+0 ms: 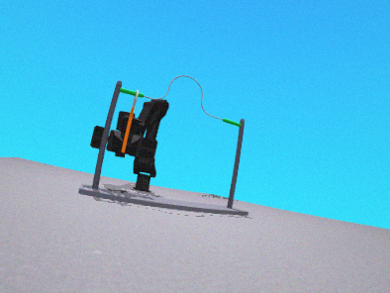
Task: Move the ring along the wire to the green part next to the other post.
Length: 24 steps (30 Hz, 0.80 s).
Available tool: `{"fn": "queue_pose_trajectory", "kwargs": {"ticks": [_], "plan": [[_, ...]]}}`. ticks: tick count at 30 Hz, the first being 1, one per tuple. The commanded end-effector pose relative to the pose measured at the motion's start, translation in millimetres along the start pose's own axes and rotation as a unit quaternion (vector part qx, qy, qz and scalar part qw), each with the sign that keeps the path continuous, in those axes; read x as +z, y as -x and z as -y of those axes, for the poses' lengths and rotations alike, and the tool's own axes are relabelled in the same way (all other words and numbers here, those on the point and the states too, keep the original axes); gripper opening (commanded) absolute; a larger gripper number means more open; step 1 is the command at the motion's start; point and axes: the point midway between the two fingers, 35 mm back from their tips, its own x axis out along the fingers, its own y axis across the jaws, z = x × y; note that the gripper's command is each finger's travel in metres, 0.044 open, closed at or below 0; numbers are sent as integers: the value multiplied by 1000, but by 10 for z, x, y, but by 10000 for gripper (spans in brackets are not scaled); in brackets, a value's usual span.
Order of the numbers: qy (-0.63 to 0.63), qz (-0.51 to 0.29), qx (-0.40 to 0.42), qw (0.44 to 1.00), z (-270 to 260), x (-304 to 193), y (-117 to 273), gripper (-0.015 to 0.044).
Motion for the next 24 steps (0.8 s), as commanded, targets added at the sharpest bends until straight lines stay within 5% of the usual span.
{"fn": "queue_pose_trajectory", "kwargs": {"ticks": [1,7,24], "plan": [[0,0,0,1000,0,0,0,3],[0,0,0,1000,0,0,0,-150],[0,1,4,1000,14,135,8,-150]]}}
